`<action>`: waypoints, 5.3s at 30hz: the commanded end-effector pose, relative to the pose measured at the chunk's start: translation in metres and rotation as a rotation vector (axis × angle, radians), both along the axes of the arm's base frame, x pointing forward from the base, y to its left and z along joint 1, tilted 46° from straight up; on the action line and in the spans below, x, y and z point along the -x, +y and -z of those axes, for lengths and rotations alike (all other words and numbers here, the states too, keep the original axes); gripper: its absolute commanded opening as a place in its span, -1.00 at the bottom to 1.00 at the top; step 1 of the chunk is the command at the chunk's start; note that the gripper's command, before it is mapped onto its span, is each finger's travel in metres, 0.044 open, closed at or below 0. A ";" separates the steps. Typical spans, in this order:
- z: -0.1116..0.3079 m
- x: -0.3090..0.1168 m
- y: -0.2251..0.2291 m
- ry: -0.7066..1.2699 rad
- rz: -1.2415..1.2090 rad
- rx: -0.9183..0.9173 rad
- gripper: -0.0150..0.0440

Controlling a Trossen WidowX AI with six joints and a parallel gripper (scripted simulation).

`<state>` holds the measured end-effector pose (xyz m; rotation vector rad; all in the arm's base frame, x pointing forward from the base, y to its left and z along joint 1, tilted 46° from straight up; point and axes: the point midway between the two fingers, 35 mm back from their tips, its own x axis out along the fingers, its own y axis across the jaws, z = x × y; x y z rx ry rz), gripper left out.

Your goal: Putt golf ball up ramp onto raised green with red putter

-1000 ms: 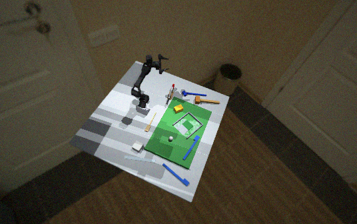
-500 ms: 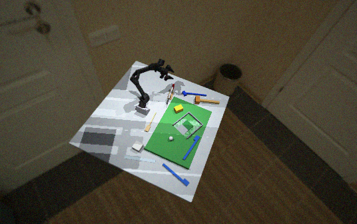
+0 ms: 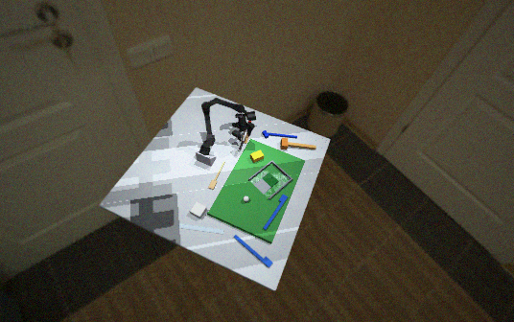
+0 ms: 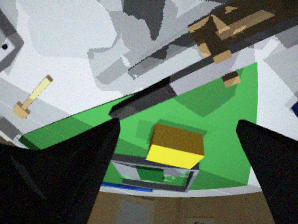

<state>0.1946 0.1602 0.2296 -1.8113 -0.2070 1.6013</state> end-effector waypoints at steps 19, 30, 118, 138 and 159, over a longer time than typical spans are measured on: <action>0.047 -0.013 -0.038 0.977 0.454 -0.454 1.00; 0.065 -0.011 -0.020 0.976 0.454 -0.455 1.00; 0.071 -0.055 -0.113 1.161 0.955 -0.416 -0.49; 0.151 -0.080 -0.215 1.532 1.619 -0.342 -0.49; 0.246 -0.053 -0.312 1.915 2.301 -0.255 -0.49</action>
